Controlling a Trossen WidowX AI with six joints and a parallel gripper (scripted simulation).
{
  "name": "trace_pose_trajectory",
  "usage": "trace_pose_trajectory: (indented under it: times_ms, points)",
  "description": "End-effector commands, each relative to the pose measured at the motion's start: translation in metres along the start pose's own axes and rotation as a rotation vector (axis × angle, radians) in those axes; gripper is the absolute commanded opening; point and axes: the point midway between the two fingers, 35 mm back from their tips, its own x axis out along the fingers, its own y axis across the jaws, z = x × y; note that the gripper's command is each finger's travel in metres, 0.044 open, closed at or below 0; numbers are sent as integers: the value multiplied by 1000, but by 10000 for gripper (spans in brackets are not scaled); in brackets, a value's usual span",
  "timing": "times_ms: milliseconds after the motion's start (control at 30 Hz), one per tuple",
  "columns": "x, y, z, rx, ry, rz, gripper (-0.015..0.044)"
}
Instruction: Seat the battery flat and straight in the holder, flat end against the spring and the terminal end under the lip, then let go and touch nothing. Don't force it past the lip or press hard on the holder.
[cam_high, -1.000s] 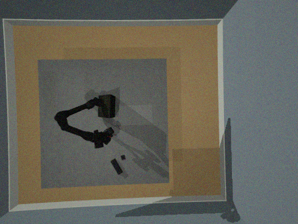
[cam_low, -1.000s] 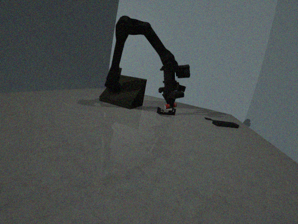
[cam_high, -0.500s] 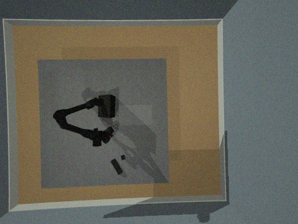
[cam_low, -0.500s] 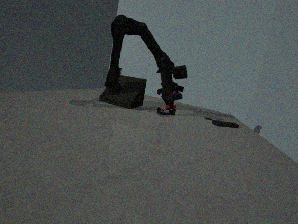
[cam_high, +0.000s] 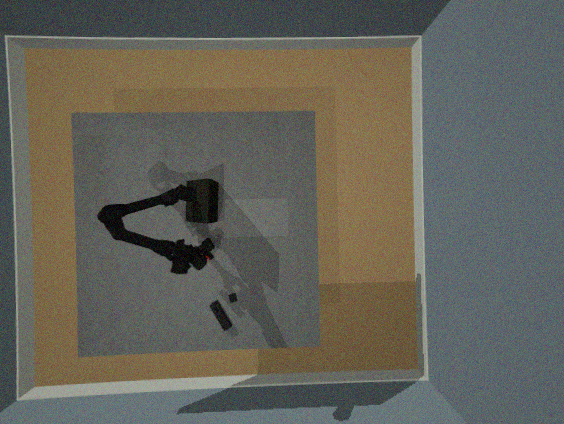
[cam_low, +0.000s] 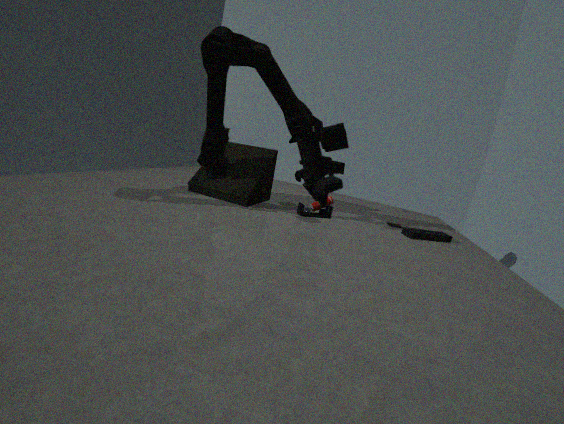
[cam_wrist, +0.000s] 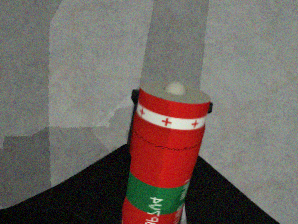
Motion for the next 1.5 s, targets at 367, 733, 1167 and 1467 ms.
trace_pose_trajectory:
  times_ms: [367,733,1167,1467]
  points:
    - [2,0,-12,-6,-42,1,85]
    - [-2,0,-21,-6,-39,0,85]
    - [-6,0,-28,-6,-30,2,85]
    - [-6,0,-29,-7,-25,3,85]
